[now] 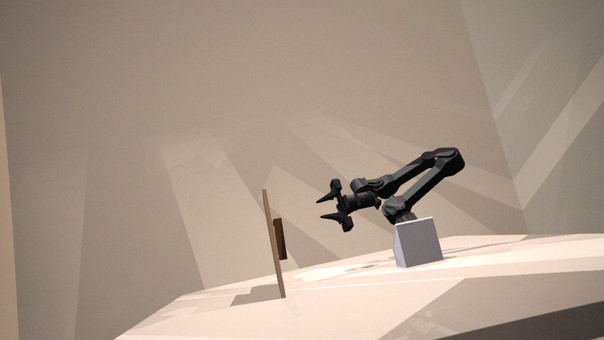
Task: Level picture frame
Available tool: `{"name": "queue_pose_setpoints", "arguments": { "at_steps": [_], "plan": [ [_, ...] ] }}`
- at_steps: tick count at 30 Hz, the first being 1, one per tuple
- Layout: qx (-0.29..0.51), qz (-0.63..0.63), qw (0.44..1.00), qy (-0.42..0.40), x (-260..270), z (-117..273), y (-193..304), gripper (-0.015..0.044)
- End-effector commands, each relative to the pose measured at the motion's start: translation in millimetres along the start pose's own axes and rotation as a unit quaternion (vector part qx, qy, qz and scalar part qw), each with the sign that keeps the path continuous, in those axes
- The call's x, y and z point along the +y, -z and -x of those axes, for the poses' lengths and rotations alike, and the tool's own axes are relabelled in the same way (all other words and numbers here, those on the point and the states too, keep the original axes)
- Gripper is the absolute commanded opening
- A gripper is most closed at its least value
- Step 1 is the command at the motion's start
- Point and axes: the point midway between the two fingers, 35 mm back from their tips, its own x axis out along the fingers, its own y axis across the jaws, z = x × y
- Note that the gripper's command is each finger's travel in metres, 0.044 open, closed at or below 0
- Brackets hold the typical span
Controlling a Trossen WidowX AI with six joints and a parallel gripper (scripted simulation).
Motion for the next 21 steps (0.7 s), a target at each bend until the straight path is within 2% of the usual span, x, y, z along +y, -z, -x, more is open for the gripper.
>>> {"name": "queue_pose_setpoints", "arguments": {
  "at_steps": [1,7,12,21],
  "plan": [
    [0.012,-0.034,0.999,0.001,8.7,28.6,12.2,0.026],
    [0.007,-0.031,0.999,0.0,9.5,26.5,9.8,0.026],
    [0.0,-0.111,0.994,0.021,10.6,30.8,14.1,0.026],
    [0.0,-0.111,0.994,0.021,10.6,30.8,14.1,0.026]
  ]
}}
